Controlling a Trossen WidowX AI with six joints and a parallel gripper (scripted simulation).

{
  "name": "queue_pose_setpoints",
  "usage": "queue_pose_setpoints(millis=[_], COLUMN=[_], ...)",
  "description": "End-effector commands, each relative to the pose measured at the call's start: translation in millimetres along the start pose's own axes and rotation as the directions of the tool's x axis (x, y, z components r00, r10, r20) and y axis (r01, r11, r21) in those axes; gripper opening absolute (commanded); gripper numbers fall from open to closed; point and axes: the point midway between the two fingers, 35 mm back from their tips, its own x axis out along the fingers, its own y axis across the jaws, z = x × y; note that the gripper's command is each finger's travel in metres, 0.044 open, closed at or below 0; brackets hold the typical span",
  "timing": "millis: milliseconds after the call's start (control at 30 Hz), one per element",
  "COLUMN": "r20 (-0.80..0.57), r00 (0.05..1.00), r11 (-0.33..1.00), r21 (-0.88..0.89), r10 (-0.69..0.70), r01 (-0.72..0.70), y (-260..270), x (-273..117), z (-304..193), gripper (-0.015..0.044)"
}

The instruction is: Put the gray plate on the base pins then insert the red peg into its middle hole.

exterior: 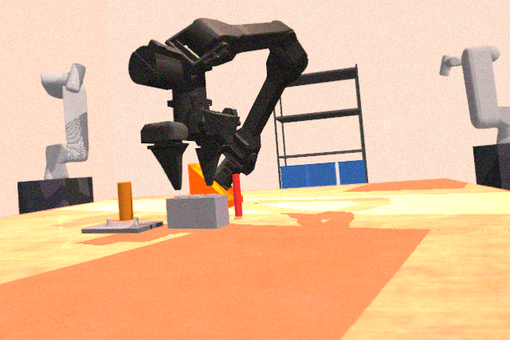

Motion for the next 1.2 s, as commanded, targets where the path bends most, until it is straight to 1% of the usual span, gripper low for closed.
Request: queue_pose_setpoints(millis=[0, 1033, 1167], r20=[0.005, 0.008, 0.008], r00=[1.0, 1.0, 1.0], r11=[1.0, 1.0, 1.0], r21=[0.007, 0.007, 0.007], r10=[0.007, 0.008, 0.008], r01=[-0.007, -0.008, -0.008], y=[2, 3, 3], x=[9, 57, 57], z=[0, 0, 0], gripper=[0.044, 0.044, 0.0335])
